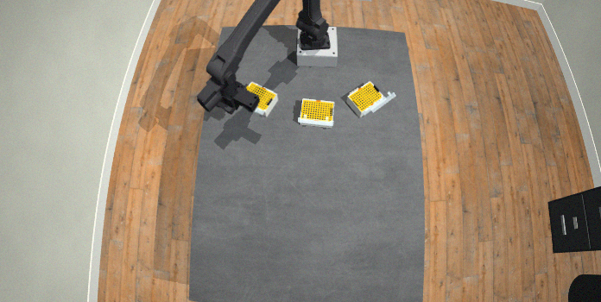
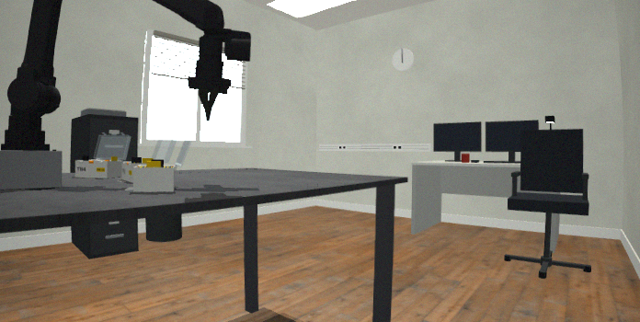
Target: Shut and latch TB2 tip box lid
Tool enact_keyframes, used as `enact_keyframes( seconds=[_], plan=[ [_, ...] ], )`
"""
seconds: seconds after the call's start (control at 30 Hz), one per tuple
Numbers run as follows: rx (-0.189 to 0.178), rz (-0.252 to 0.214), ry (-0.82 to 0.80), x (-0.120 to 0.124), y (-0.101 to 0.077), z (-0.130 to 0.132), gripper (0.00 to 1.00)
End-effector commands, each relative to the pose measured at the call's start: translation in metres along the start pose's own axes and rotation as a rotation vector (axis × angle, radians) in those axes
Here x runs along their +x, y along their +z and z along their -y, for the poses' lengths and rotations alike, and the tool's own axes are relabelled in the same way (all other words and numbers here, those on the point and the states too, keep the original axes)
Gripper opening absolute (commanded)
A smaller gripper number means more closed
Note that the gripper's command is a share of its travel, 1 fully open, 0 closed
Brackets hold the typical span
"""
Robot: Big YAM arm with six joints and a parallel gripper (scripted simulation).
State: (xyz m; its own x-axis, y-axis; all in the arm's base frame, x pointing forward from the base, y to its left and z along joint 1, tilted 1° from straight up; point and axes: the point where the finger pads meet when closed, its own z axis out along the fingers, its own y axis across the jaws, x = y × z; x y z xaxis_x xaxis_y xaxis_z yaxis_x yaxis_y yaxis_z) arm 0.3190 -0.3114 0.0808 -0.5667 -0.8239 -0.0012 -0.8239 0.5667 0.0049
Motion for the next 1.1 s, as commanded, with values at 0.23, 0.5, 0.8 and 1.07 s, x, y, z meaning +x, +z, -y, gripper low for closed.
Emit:
enact_keyframes(
  seconds=[0.23,0.5,0.8,1.07],
  plan=[
    [-0.004,0.003,0.013,-0.001,0.023,0.004,0.0],
    [-0.006,0.004,0.013,-0.001,0.034,0.003,0.0],
    [-0.001,0.003,0.012,-0.001,0.047,0.005,0.0],
    [0.028,-0.003,0.004,0.002,0.032,0.013,0.0]
  ],
)
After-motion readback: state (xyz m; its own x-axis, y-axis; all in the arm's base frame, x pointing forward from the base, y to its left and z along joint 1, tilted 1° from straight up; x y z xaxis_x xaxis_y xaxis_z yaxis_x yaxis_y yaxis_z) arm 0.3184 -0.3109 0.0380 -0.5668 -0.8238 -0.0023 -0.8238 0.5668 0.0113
